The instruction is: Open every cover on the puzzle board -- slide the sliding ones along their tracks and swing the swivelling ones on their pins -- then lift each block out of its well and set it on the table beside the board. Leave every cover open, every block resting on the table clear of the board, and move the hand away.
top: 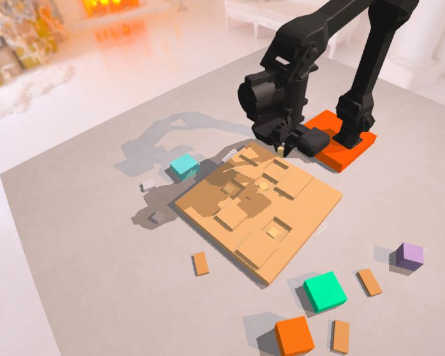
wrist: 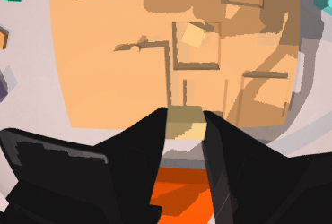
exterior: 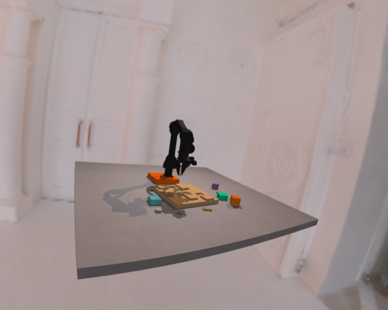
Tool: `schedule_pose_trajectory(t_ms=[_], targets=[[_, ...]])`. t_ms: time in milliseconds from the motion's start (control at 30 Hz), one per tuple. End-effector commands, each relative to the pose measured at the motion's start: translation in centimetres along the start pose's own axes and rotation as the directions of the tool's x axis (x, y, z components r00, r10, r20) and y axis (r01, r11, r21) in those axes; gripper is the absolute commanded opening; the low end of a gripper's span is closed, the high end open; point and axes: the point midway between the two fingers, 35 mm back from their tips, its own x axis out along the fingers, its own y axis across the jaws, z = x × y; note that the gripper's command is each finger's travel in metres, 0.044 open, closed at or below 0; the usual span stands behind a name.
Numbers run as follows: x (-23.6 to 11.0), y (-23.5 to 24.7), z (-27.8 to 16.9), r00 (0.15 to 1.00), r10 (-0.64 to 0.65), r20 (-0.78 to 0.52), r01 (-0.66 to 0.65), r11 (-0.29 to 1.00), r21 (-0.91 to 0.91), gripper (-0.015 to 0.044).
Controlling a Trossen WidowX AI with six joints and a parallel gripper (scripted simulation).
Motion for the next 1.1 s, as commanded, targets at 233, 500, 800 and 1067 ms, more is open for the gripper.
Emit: schedule_pose_trajectory(t_ms=[233, 500, 800, 1067], targets=[[-0.1, 3.8, 1.4, 1.0, 0.008, -0.003, -0.008, 1.0, 0.002, 0.008], [-0.1, 6.5, 1.9, 1.0, 0.01, -0.002, -0.01, 1.0, 0.002, 0.008], [-0.2, 9.8, 2.3, 1.0, 0.014, -0.002, -0.014, 1.0, 0.002, 0.008], [-0.2, 12.7, 2.2, 1.0, 0.017, -0.002, -0.017, 1.0, 0.002, 0.008]])
